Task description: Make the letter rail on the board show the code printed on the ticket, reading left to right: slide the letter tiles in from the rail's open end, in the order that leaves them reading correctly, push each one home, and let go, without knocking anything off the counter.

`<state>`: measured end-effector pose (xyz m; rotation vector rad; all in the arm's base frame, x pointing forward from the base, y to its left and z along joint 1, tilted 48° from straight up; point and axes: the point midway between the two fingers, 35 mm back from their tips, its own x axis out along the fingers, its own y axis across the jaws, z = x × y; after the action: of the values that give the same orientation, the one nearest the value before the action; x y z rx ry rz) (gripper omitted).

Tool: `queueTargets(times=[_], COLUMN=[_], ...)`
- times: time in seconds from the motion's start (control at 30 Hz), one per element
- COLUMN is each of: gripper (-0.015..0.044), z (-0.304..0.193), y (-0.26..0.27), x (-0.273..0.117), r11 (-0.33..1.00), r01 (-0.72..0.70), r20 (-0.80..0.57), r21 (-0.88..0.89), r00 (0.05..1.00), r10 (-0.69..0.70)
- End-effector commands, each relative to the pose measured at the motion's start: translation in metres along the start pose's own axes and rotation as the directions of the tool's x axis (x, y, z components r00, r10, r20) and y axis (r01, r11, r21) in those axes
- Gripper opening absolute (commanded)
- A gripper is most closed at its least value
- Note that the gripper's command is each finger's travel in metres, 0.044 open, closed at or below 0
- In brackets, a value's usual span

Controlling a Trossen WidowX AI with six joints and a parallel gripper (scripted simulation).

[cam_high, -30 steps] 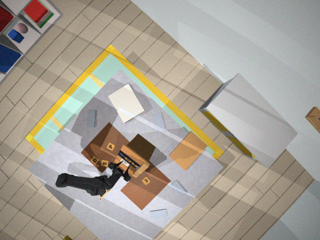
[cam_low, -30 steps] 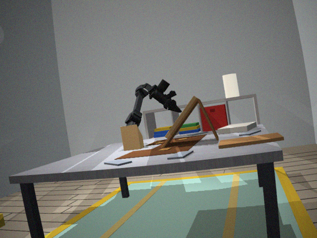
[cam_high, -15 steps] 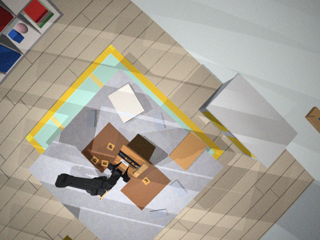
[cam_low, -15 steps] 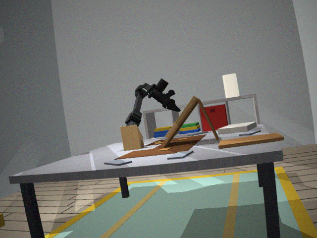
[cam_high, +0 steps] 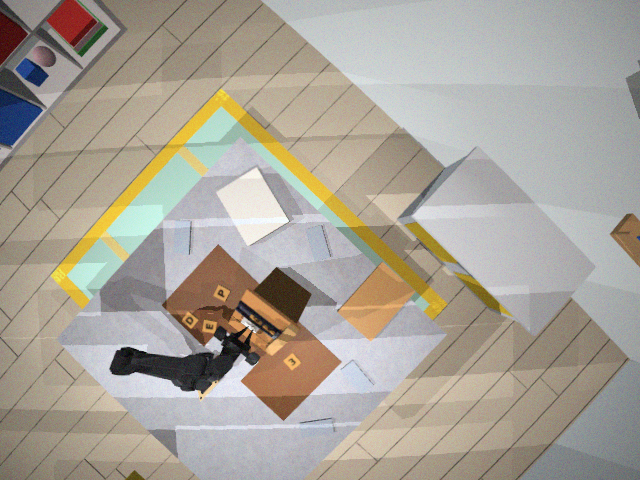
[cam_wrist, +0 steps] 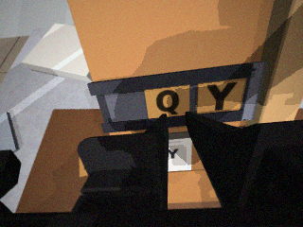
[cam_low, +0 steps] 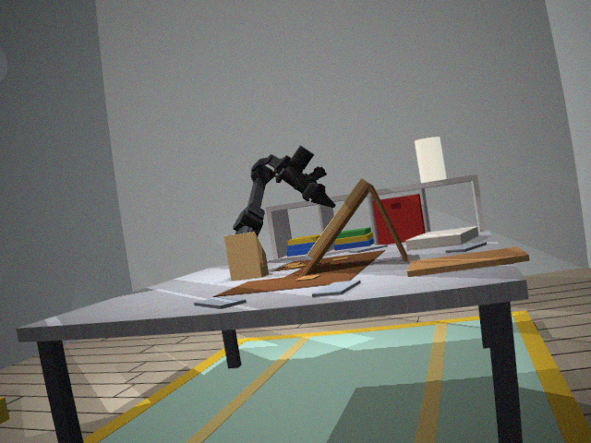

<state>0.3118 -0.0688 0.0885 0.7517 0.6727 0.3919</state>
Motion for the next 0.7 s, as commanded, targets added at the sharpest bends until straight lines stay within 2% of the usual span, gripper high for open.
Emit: queueTargets(times=[0.0, 0.4, 0.67], gripper=[0.0000, 0.0000, 0.0000], z=[0.000, 0.002, 0.017], y=[0.000, -0.001, 0.002], x=[0.000, 0.002, 0.016], r11=[1.000, 1.000, 0.998], r01=[0.000, 0.014, 0.061], r20=[0.000, -0.023, -0.277], r21=[0.001, 0.003, 0.000], r00=[1.000, 1.000, 0.959], r10=[0.000, -0.014, -0.059])
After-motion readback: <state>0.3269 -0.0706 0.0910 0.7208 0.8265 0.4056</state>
